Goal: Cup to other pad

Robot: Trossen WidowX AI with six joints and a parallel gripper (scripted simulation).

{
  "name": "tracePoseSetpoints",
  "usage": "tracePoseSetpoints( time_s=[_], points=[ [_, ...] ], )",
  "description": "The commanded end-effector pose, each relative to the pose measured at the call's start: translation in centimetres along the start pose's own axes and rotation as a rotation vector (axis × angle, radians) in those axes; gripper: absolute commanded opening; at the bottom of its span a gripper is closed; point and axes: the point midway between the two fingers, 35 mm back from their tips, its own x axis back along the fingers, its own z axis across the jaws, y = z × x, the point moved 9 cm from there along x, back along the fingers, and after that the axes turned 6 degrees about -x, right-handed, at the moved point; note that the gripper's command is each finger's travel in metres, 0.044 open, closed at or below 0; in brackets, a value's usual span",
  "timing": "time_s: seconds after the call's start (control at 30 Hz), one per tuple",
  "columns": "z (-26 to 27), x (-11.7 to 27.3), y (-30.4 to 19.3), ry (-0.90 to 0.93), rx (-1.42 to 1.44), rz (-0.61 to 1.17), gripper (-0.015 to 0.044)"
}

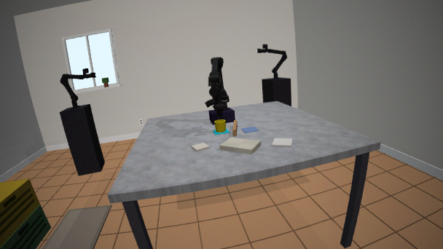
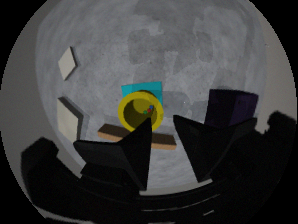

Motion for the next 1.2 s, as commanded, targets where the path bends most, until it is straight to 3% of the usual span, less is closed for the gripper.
tracePoseSetpoints(
  time_s=[0.0,0.03,0.4,0.9,1.17],
  points=[
    [0.0,0.6,0.0,0.006,-0.004,-0.004,0.0146],
    [-0.1,0.6,-0.1,0.006,-0.004,-0.004,0.0146],
    [0.0,0.6,0.0,0.001,0.001,0.0,0.0435],
    [-0.2,6.4,-0.1,0.006,-0.003,-0.004,0.044],
    [-0.3,6.2,-0.2,0.004,0.002,-0.001,0.044]
  ],
)
